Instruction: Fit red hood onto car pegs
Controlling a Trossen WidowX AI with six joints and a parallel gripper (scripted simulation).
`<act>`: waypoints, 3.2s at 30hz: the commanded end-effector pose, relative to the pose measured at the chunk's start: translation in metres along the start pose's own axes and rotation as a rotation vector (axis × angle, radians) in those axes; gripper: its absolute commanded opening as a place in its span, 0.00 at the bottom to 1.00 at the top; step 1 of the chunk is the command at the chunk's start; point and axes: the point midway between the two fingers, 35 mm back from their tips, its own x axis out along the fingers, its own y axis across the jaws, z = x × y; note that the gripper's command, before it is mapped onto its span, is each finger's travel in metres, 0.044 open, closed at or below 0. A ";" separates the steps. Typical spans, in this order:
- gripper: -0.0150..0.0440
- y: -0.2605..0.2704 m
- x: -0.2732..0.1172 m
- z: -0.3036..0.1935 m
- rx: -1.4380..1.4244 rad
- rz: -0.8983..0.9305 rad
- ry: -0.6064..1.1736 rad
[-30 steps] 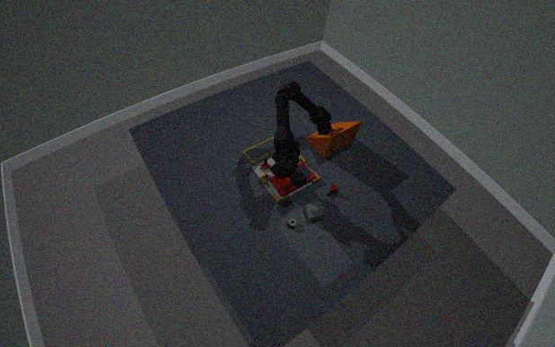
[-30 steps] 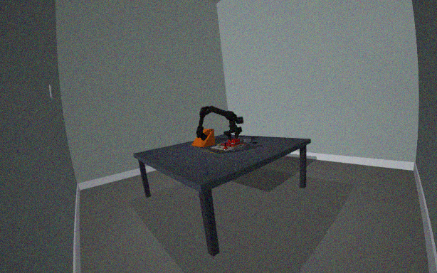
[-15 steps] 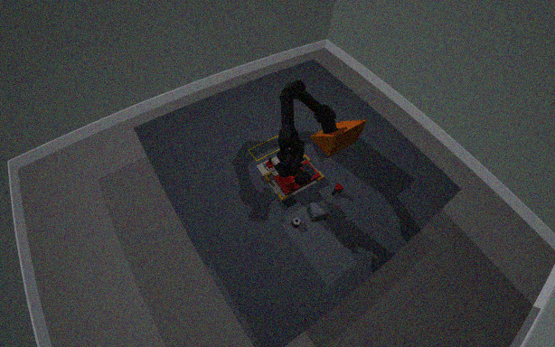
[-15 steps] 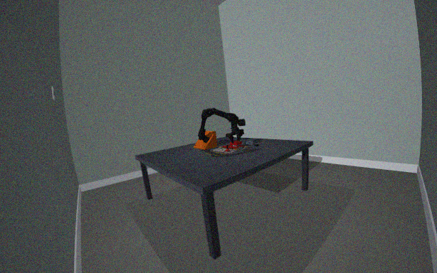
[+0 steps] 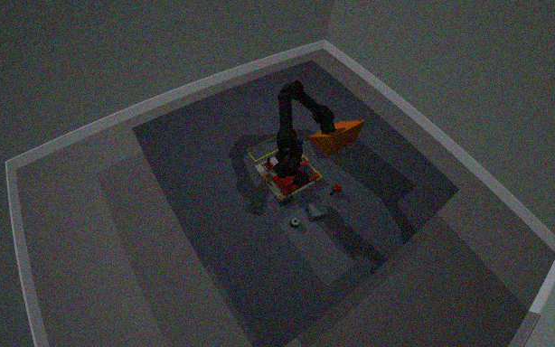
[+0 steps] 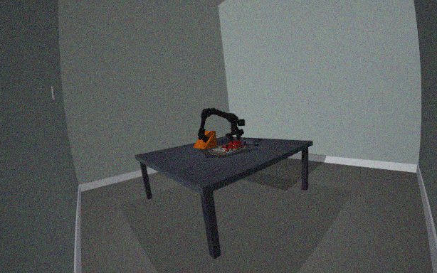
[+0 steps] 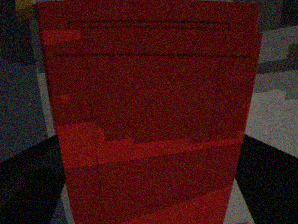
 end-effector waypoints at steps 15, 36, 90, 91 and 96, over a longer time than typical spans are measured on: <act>0.25 0.000 0.009 0.000 -0.006 -0.001 0.001; 0.61 0.000 0.010 -0.001 0.000 0.003 0.002; 1.00 0.001 -0.060 0.000 -0.001 0.002 0.007; 1.00 0.001 -0.060 0.000 -0.001 0.002 0.007; 1.00 0.001 -0.060 0.000 -0.001 0.002 0.007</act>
